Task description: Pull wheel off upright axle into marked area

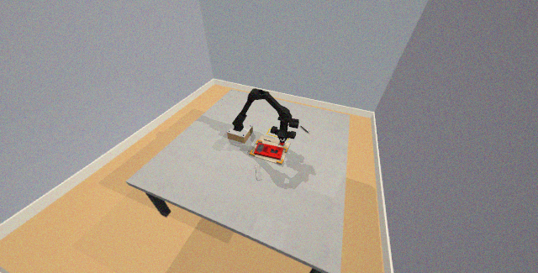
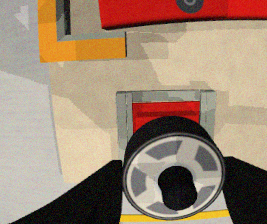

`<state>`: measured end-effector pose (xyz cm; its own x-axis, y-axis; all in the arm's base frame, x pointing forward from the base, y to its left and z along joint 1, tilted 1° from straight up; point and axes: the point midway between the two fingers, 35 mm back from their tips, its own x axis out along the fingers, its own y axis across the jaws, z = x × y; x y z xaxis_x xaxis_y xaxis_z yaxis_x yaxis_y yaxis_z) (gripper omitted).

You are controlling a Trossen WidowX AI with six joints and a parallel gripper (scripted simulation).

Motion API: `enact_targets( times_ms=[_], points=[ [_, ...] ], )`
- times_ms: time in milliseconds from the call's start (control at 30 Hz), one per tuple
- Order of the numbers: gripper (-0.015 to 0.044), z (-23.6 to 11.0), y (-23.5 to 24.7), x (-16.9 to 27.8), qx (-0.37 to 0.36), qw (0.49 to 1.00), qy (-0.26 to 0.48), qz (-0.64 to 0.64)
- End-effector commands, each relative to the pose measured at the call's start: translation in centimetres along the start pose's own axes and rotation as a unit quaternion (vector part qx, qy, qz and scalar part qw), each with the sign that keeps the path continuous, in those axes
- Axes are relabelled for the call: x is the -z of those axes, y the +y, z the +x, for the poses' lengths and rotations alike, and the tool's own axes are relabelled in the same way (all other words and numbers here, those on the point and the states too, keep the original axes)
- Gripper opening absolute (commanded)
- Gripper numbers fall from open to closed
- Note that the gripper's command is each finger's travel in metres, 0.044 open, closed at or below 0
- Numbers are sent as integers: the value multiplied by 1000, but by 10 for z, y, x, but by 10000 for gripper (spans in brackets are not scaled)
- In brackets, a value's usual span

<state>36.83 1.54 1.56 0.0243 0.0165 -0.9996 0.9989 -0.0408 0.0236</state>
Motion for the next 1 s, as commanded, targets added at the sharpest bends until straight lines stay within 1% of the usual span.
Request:
enact_targets(
  times_ms=[0,967],
  points=[
    [0,-1,0,0,0,1000,0,0],
    [0,-11,0,0,0,1000,1,1]
  ],
)
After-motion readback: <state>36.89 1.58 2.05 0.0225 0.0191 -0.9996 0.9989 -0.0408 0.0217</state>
